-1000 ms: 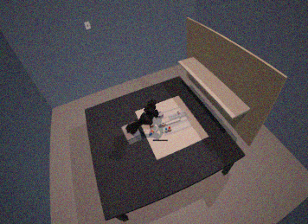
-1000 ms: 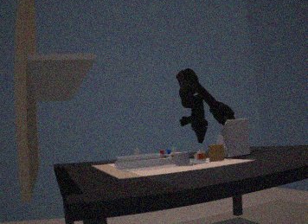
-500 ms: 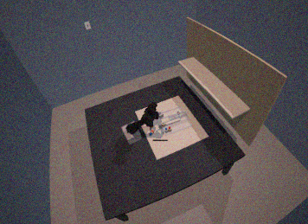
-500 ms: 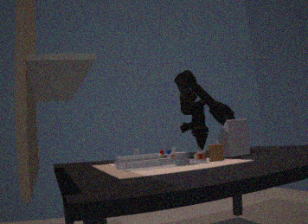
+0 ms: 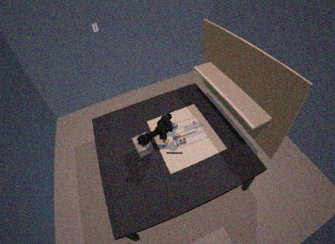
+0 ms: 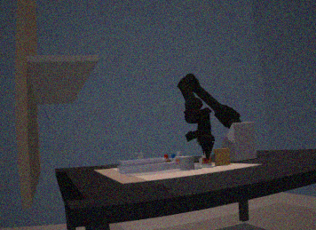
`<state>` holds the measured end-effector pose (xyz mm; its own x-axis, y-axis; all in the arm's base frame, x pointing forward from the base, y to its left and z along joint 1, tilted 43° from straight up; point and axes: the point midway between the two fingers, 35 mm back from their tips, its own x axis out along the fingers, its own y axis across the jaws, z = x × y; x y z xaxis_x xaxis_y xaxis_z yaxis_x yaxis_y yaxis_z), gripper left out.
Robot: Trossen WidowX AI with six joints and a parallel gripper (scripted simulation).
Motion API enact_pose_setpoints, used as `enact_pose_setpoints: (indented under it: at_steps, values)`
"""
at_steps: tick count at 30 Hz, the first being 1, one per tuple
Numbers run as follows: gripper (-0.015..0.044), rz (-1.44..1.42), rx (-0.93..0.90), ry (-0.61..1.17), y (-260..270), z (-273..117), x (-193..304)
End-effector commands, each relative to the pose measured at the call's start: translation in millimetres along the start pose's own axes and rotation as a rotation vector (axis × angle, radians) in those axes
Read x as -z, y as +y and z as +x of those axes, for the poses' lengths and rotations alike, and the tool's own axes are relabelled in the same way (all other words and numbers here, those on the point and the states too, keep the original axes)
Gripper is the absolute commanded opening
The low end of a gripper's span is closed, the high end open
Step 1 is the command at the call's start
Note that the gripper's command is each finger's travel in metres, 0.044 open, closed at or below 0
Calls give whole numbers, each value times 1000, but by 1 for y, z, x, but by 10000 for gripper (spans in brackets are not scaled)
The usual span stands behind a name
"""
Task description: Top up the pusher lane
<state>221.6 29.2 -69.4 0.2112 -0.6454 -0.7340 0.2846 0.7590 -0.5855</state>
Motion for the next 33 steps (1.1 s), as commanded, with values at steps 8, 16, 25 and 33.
enact_pose_setpoints:
  at_steps: [8, 16, 25, 33]
  values:
    - [204, -5, 2, -3, -1, 3, 1]
    - [131, -5, 2, -3, -1, 3, 1]
    - [0, -7, -8, 1, 6, -33, 0]
    - [0, -7, -7, 2, 5, -82, 4]
